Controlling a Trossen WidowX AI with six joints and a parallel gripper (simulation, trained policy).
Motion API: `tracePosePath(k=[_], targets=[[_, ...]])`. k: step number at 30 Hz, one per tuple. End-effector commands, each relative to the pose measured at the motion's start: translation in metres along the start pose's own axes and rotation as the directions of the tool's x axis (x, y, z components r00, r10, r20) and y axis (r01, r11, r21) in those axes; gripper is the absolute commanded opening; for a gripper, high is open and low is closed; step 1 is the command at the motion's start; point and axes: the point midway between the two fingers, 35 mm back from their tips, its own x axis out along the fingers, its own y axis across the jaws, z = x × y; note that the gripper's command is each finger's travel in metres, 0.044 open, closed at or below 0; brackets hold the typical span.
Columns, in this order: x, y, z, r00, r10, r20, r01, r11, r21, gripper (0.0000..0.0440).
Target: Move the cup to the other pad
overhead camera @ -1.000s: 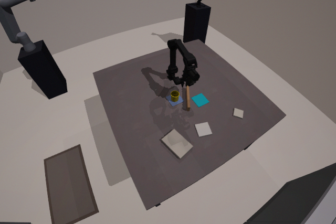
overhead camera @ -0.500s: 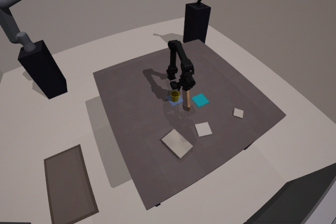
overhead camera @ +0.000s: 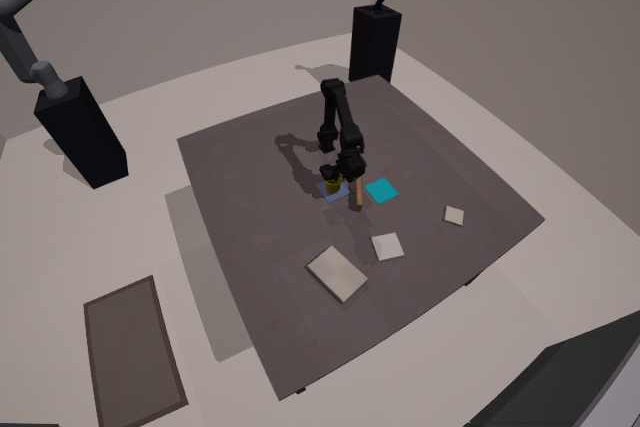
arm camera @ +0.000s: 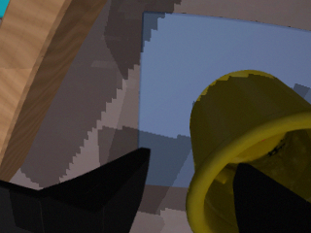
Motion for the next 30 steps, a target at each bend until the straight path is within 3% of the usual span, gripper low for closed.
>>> tracePosePath(k=[1,5,12,30], targets=[[0.009,-0.001,0.0,1.0,0.003,-0.009,-0.004,1.0,-0.029,0.0181],[0.02,-0.001,-0.001,1.0,0.014,-0.018,-0.015,0.997,-0.077,0.0177],[0.03,-0.004,-0.001,1.0,0.011,-0.023,-0.015,0.985,-0.17,0.0017],[-0.01,-0.002,0.021,0.997,0.017,0.073,0.004,0.961,-0.276,0.0008]])
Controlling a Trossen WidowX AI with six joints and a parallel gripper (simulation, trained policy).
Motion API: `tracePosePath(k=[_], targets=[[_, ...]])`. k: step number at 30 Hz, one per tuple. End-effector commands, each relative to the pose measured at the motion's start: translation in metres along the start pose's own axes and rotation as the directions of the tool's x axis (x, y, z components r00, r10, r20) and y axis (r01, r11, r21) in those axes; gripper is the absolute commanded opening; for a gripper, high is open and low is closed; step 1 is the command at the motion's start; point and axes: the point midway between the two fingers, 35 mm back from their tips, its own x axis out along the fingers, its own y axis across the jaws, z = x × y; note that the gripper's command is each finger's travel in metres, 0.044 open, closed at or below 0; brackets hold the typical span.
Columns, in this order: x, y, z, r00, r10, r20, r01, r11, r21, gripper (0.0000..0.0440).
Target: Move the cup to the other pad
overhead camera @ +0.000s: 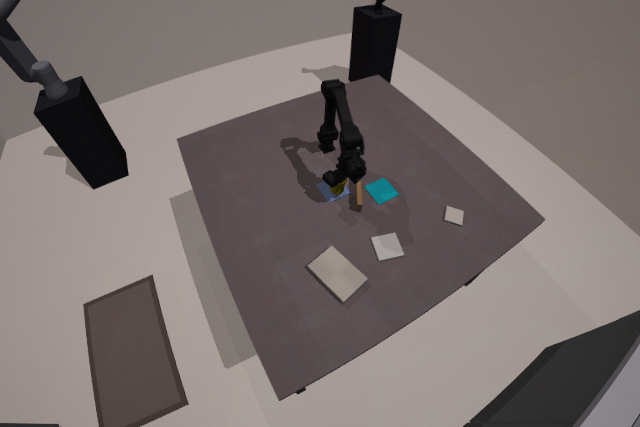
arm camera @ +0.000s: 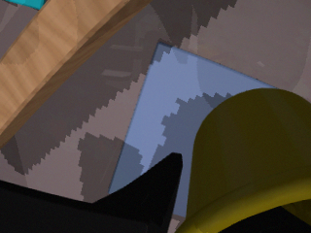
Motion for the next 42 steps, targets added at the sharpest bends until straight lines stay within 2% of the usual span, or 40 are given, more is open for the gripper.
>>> tracePosePath(k=[1,10,22,42], targets=[[-0.009,0.001,0.005,1.0,-0.004,0.024,0.004,1.0,-0.015,0.001],[-0.029,0.005,0.024,0.997,-0.02,0.078,0.023,0.999,-0.045,0.0017],[-0.048,0.023,0.055,0.988,-0.037,0.153,0.051,0.995,-0.088,0.0],[-0.048,0.08,0.1,0.97,-0.029,0.243,0.071,0.984,-0.166,0.0]])
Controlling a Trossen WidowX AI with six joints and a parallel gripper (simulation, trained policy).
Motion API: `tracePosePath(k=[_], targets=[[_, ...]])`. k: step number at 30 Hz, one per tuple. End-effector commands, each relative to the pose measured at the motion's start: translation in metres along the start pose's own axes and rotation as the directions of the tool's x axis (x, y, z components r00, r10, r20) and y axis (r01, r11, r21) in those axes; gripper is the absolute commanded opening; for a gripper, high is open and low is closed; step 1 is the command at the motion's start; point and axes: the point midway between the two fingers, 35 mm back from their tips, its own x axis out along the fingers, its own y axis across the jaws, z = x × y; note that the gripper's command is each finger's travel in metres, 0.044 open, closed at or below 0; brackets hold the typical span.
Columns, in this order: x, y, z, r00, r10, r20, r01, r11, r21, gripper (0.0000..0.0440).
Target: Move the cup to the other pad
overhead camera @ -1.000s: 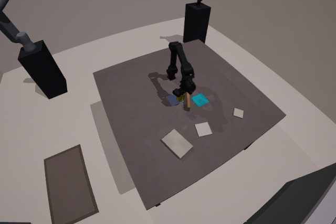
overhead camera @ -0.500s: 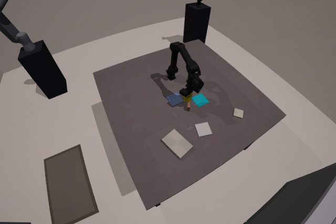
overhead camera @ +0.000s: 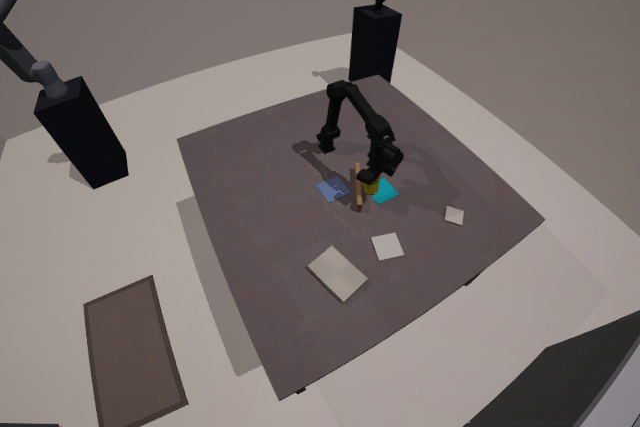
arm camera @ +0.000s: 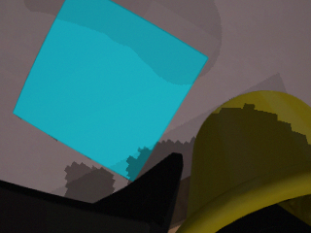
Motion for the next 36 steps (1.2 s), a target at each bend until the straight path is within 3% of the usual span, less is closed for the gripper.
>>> tracePosePath(k=[1,19,32,36], targets=[[0.003,0.008,0.006,1.0,0.006,0.007,-0.006,1.0,-0.004,0.0],[0.029,0.063,0.023,0.999,0.025,0.02,-0.023,0.998,-0.057,0.0002],[0.053,0.073,0.014,1.0,0.018,0.019,-0.018,0.999,-0.042,0.0068],[0.048,0.072,0.019,0.998,0.025,0.057,-0.023,0.999,-0.028,0.0137]])
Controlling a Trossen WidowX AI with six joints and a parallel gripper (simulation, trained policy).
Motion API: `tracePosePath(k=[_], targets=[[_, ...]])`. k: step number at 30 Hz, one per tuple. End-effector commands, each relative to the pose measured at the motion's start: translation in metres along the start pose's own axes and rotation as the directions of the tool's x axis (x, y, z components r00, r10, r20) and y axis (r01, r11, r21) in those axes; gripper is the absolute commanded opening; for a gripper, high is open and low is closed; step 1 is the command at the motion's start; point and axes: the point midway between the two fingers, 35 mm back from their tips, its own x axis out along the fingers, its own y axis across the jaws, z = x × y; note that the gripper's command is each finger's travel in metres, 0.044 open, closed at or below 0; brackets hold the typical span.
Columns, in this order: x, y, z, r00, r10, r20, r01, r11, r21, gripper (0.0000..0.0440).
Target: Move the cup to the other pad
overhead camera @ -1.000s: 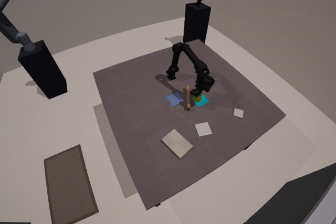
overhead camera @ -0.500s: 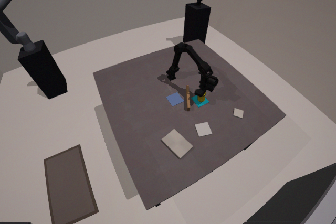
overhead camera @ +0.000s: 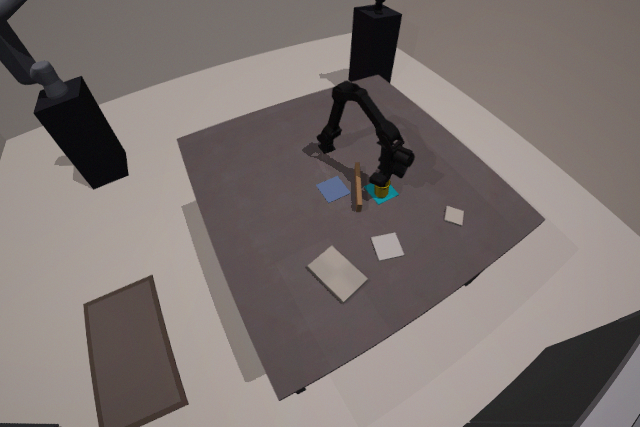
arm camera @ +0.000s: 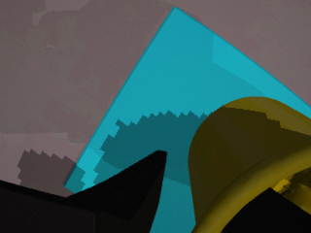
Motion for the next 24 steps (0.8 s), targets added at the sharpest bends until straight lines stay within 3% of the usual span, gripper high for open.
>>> tracePosePath(k=[1,7,24], targets=[[-0.007,0.0,0.004,0.999,0.006,0.034,-0.006,1.0,0.015,0.0141],[-0.017,-0.001,0.006,0.997,0.013,0.073,-0.014,1.0,0.017,0.0142],[-0.066,-0.001,0.002,0.984,0.046,0.173,-0.055,0.997,0.046,0.022]])
